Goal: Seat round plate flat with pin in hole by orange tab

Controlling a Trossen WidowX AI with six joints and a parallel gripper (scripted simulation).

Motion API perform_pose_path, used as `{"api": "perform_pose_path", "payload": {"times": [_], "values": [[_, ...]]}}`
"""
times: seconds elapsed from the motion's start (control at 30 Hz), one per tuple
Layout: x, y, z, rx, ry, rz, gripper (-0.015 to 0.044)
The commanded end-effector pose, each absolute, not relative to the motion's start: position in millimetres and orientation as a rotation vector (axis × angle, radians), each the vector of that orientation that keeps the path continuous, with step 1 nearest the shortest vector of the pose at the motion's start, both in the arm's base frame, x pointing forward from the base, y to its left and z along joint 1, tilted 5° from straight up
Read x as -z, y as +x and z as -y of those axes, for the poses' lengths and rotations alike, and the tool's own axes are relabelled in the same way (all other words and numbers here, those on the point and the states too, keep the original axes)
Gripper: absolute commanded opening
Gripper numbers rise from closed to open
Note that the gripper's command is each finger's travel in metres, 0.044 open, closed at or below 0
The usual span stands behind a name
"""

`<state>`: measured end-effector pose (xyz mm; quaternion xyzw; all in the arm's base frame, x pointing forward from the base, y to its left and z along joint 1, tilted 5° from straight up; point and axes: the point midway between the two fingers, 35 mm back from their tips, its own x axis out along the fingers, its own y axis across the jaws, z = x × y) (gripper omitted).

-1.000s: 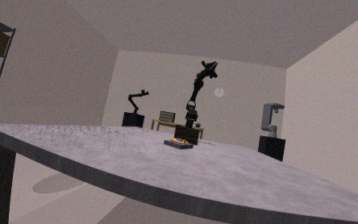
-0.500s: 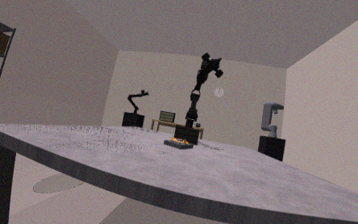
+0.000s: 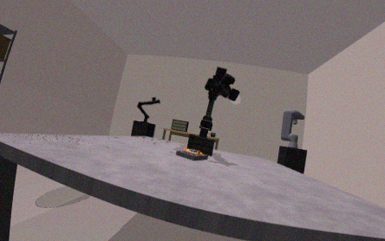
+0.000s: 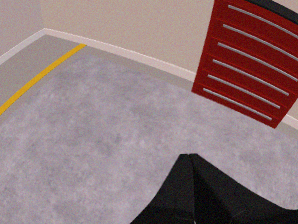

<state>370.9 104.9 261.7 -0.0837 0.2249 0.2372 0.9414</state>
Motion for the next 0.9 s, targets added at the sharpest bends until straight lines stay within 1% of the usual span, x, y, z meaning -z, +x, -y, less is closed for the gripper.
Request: {"api": "perform_pose_path", "payload": {"times": [0.0, 0.07, 0.17, 0.33, 0.5, 0.67, 0.87], "values": [[-187, 380, -95, -0.405, -0.071, -0.755, 0.0], [-150, 378, -89, -0.358, -0.037, -0.904, 0.0], [-123, 374, -82, -0.319, -0.021, -1.021, 0.0], [-39, 341, -59, -0.16, 0.015, -1.431, 0.0], [-19, 328, -52, -0.112, 0.018, -1.544, 0.0], [-18, 328, -52, -0.112, 0.018, -1.544, 0.0], [14, 329, -55, -0.112, 0.018, -1.544, 0.0]]}}
